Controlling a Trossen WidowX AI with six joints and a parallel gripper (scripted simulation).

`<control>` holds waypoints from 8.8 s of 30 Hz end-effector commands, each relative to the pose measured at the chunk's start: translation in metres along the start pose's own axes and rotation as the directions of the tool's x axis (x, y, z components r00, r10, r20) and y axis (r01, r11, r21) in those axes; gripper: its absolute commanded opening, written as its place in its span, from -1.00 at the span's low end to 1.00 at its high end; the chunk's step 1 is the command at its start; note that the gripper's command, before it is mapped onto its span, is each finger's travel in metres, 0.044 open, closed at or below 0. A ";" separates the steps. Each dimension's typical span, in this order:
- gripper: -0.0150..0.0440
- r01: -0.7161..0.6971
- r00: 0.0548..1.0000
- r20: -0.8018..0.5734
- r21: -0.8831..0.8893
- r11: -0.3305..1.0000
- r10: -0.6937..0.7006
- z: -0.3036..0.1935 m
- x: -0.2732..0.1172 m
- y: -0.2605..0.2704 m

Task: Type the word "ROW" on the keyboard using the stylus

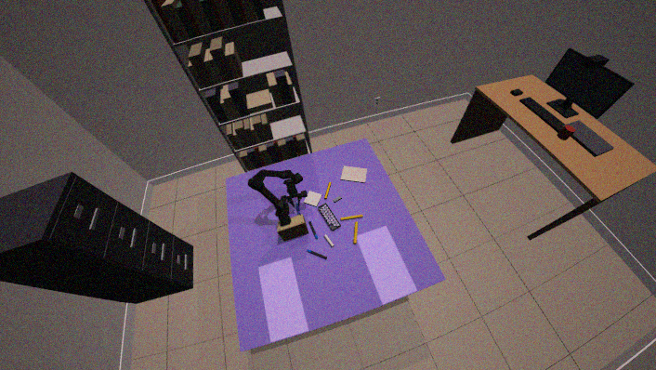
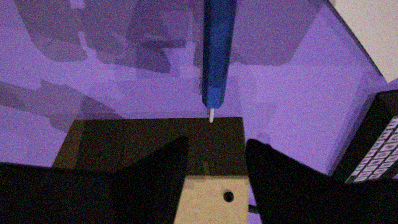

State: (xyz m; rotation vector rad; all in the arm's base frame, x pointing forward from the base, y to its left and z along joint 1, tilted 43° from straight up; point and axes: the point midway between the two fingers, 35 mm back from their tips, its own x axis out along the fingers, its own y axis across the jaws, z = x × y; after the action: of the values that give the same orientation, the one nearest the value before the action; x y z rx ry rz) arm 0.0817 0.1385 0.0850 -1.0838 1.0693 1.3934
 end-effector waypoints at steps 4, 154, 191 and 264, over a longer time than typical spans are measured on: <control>0.02 0.001 0.999 0.039 -0.001 1.000 -0.001 -0.001 0.003 0.000; -0.49 -0.044 0.847 -0.105 0.963 -0.266 -0.521 -0.076 0.031 -0.143; -0.49 -0.384 0.735 -0.244 0.619 -0.685 -0.633 -0.107 0.054 -0.170; -0.22 -0.384 0.736 -0.244 0.619 -0.686 -0.632 -0.104 0.062 -0.170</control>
State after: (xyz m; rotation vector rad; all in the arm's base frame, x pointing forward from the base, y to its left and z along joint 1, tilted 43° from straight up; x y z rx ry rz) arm 0.2521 0.0659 -0.0108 0.8521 0.8421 -0.4813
